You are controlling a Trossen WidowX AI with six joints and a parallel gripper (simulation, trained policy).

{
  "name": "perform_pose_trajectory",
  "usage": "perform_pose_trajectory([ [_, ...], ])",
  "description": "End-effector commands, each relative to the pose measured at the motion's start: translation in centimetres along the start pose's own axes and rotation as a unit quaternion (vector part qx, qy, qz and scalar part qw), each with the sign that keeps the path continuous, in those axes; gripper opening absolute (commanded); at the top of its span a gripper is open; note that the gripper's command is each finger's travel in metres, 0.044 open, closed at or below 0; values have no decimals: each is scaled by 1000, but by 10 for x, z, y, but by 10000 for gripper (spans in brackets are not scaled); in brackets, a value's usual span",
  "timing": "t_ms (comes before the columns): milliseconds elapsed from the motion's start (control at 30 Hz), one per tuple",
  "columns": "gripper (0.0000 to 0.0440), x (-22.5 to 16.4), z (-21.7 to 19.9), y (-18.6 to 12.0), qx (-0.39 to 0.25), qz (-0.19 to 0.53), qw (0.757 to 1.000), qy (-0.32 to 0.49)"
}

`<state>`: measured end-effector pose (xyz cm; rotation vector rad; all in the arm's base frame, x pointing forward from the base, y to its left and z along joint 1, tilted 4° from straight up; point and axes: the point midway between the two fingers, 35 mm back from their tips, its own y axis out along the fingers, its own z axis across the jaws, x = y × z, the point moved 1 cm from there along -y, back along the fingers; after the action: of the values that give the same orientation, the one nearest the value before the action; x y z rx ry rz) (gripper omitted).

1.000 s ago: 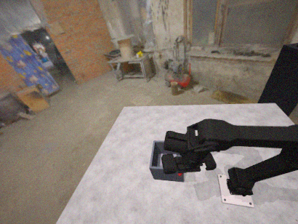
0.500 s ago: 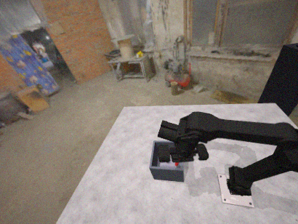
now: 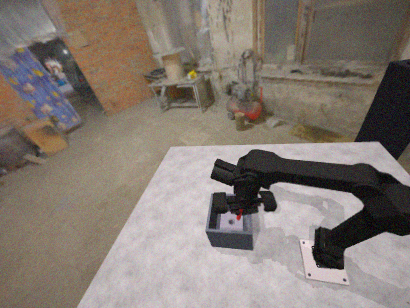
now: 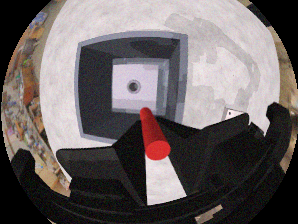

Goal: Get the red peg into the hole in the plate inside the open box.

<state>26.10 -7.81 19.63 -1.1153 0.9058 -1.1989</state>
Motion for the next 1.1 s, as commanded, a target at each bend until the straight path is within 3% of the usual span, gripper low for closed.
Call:
perform_pose_trajectory([
  [0,0,10,2,9,-3,2,1000,0],
  [1067,0,26,15,96,-17,47,997,-59],
])
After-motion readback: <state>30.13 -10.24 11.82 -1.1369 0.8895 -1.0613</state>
